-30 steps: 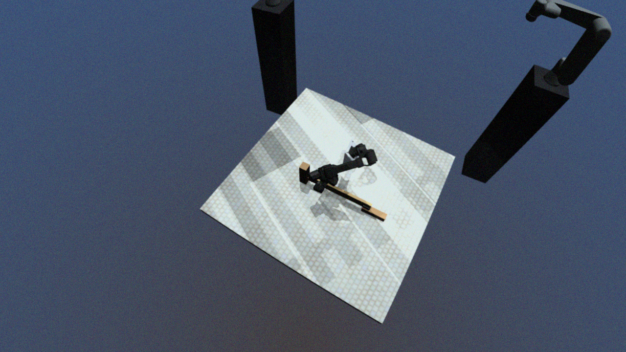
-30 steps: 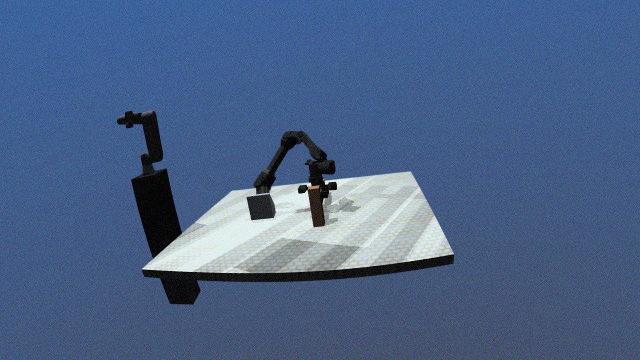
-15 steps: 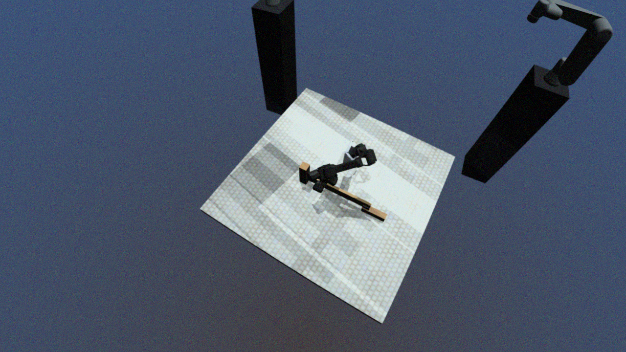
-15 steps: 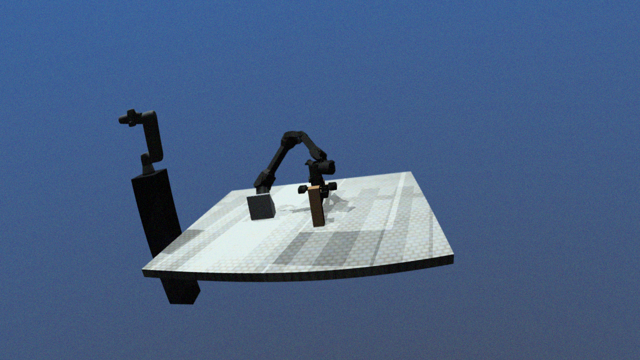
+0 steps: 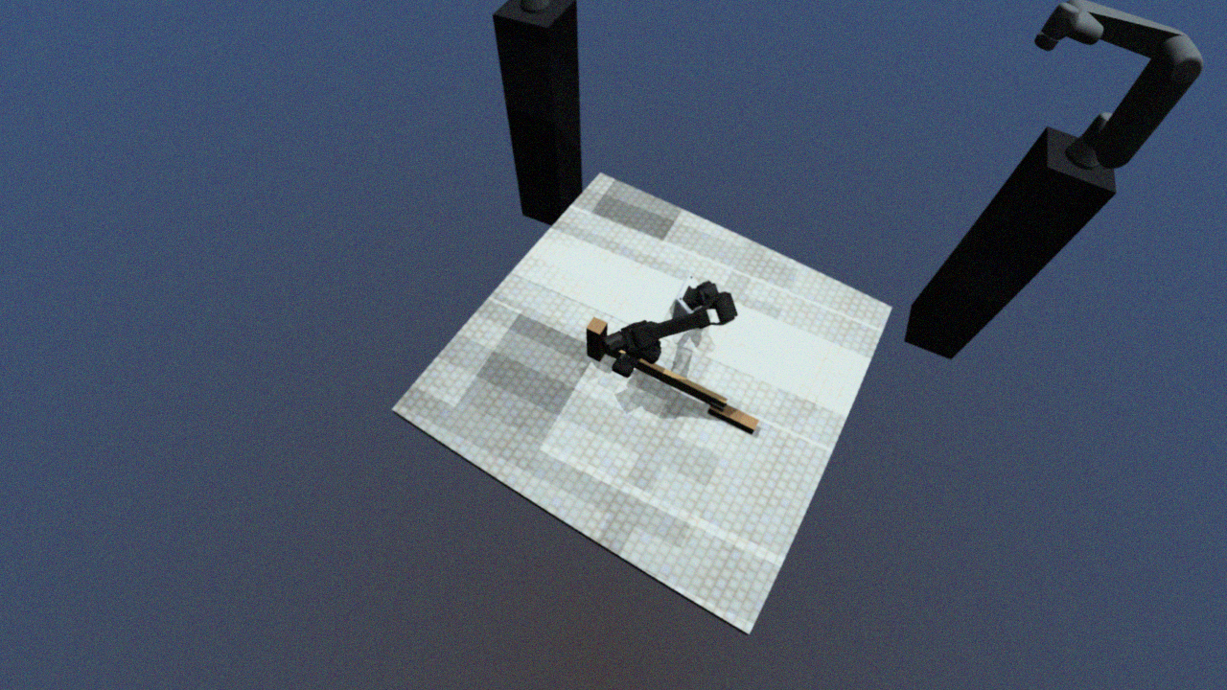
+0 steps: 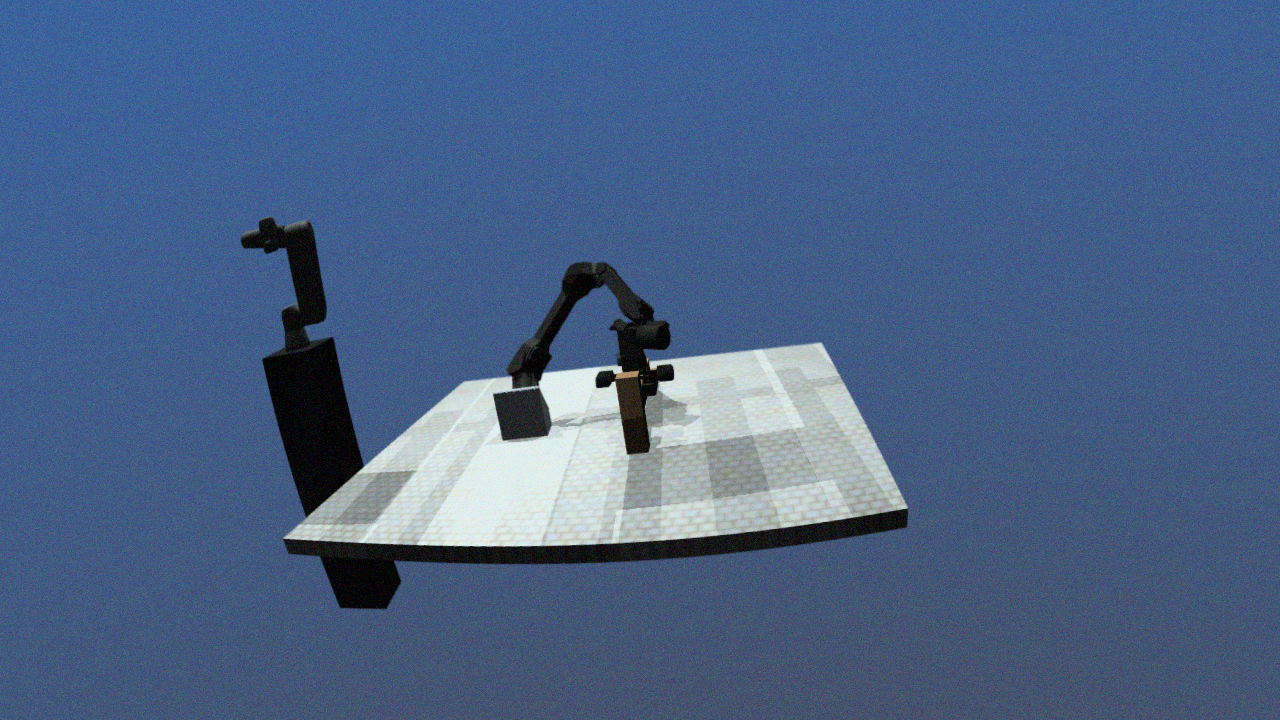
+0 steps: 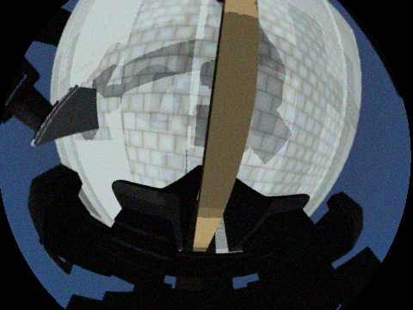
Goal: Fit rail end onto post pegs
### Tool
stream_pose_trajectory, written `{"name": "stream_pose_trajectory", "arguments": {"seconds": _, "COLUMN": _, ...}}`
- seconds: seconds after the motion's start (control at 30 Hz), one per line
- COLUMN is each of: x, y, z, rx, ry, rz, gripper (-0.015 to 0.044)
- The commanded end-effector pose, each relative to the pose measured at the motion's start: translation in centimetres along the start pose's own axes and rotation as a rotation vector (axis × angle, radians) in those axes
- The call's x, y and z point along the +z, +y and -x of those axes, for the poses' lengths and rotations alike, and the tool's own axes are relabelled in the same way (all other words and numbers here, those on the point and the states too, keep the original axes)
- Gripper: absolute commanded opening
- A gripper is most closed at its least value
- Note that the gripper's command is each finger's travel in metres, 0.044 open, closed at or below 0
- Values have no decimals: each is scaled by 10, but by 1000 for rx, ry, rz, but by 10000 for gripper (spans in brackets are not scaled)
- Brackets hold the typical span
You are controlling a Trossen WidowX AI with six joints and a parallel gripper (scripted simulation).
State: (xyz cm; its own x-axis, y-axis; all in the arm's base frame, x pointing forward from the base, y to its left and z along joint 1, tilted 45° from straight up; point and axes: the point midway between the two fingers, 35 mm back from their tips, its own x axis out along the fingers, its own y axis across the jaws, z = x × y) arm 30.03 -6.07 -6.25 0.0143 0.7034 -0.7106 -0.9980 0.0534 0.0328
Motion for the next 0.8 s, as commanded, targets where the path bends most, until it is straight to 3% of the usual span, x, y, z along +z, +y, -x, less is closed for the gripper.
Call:
{"name": "stream_pose_trajectory", "arguments": {"seconds": 0.0, "x": -3, "y": -2, "z": 4, "rx": -13, "ry": 4, "rz": 2, "gripper": 0}}
{"name": "stream_pose_trajectory", "arguments": {"seconds": 0.27, "x": -5, "y": -2, "z": 4, "rx": -13, "ry": 4, "rz": 2, "gripper": 0}}
{"name": "stream_pose_trajectory", "arguments": {"seconds": 0.77, "x": -2, "y": 0, "z": 0, "rx": 0, "ry": 0, "rz": 0, "gripper": 394}}
